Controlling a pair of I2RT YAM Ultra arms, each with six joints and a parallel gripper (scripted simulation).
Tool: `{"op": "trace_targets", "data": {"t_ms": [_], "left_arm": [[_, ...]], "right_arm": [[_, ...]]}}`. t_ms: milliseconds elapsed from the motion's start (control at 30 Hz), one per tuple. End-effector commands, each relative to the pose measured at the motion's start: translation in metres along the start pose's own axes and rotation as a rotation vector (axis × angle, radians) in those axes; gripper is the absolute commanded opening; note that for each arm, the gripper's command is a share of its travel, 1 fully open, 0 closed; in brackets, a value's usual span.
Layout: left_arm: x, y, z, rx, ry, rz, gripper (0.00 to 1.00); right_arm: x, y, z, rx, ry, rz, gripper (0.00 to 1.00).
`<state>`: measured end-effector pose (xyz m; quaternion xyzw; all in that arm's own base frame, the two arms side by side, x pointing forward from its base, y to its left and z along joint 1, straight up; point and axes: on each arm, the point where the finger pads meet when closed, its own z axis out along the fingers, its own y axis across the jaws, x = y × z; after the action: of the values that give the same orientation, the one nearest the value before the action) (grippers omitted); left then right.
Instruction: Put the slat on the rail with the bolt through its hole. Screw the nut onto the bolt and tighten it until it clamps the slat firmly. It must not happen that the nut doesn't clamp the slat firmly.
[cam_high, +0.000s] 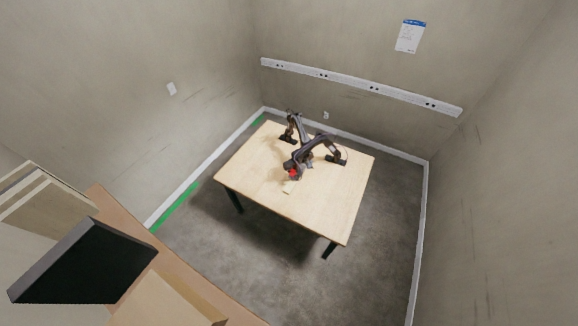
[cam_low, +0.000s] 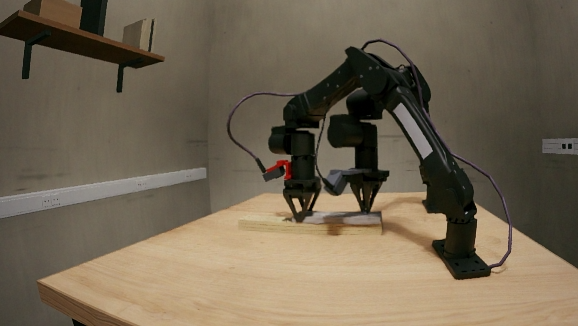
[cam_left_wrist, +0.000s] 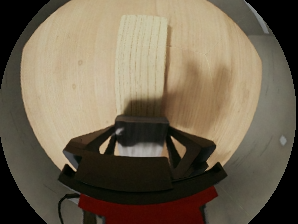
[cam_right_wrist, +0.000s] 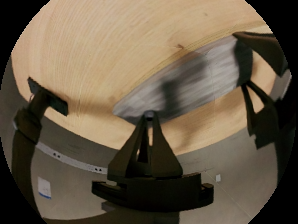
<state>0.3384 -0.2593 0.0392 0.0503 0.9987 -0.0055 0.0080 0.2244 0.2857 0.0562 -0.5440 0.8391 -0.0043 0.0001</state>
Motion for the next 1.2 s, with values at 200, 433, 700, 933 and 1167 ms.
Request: {"op": "trace_targets", "data": {"t_ms": [200,433,700,933,1167], "left_arm": [[-0.0020,-0.0011,-0.0047,0.007,-0.012,0.000,0.72],[-0.0020,-0.0011,-0.0047,0.007,-0.012,0.000,0.72],[-0.0020,-0.0011,-0.0047,0.007,-0.012,0.000,0.72],[-0.0020,-0.0011,-0.0047,0.007,-0.012,0.000,0.72],[-0.0020,-0.0011,-0.0047,0.007,-0.012,0.000,0.72]], "right_arm": [[0.0001,0.0000,-0.0033,-0.003,-0.009,0.388,0.12],[0.0001,0.0000,-0.0033,-0.005,-0.009,0.668,0.12],[0.0001,0.0000,-0.0032,-0.007,-0.010,0.908,0.12],[0.0002,0.0000,-0.0032,-0.009,-0.009,1.187,0.12],[0.0002,0.0000,-0.0031,-0.012,-0.009,1.427,0.12]]}}
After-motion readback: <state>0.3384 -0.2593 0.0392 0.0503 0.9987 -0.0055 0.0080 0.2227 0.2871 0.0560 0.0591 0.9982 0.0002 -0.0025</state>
